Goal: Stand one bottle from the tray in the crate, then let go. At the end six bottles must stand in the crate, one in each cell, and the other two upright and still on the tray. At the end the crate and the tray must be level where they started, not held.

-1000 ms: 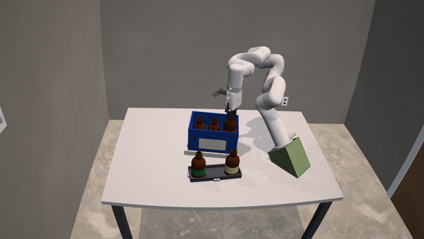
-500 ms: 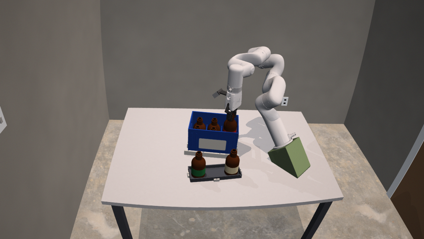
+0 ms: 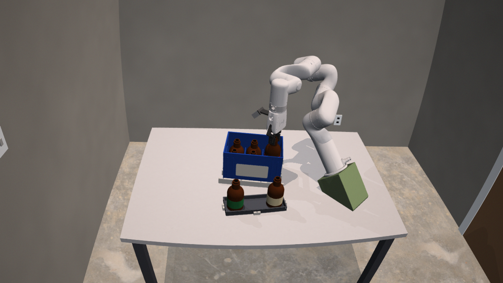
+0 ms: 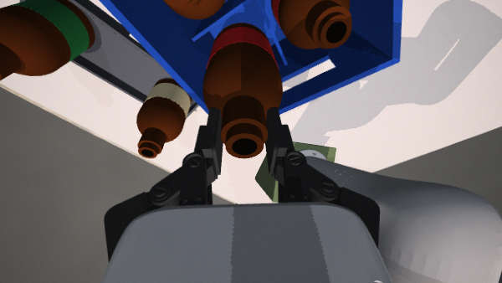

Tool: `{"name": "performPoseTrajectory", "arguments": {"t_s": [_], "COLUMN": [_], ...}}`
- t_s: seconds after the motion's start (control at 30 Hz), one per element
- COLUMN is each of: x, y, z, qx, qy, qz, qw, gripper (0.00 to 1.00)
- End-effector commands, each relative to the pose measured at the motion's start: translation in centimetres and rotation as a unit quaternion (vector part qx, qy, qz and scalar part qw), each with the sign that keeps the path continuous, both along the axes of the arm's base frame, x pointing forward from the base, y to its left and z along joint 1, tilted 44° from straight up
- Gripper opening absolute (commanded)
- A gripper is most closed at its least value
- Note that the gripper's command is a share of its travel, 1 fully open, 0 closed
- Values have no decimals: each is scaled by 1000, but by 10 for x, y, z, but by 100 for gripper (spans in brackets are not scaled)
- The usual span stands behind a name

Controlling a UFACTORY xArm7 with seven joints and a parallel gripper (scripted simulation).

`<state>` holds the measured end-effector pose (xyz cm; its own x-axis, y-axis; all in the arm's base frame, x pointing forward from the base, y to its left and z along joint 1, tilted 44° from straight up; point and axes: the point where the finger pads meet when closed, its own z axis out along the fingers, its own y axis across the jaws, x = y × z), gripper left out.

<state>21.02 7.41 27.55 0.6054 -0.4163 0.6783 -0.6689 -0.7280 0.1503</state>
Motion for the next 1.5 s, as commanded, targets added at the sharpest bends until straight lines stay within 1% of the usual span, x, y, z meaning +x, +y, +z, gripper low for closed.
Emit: {"name": "performPoseTrajectory", "arguments": {"t_s": [0.0, 0.7, 1.47], "x": [2, 10, 11], "y": [-1, -12, -13], "z": [-2, -16, -17], "qx": [1, 1, 1], "qy": [-1, -1, -1], "qz": [1, 1, 1], "qw": [1000, 1000, 1000], "gripper": [0, 0, 0]}}
